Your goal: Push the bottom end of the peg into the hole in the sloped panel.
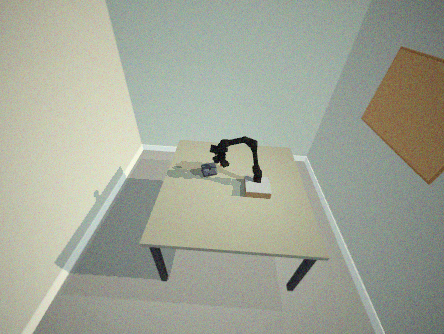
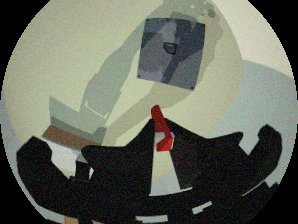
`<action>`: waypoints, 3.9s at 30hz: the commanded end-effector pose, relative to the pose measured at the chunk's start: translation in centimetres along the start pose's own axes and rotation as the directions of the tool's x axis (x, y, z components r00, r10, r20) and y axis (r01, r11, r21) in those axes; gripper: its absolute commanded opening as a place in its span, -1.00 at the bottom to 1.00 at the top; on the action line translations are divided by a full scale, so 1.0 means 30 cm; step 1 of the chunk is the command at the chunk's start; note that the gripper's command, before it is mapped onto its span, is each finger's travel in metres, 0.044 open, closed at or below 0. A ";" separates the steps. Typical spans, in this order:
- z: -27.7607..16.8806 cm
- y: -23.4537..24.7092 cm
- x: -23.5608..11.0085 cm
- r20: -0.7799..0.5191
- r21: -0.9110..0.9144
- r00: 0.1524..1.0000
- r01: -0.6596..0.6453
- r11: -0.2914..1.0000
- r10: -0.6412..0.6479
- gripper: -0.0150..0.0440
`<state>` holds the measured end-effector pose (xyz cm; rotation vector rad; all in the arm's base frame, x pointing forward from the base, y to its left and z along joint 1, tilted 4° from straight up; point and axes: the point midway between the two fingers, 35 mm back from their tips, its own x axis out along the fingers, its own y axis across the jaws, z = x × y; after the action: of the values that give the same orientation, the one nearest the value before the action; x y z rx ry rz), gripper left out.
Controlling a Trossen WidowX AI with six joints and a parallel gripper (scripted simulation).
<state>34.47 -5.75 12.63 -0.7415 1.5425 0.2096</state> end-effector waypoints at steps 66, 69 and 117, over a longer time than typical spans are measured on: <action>0.212 0.050 -0.109 -0.010 -0.781 0.970 0.144 0.607 -0.243 -0.49; 0.222 0.054 -0.114 -0.008 -0.805 0.967 0.144 0.576 -0.253 -0.49; 0.331 0.047 -0.038 0.023 -0.978 0.927 0.098 0.182 -0.373 -0.49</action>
<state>41.58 1.49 12.56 -2.0854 1.3200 0.9612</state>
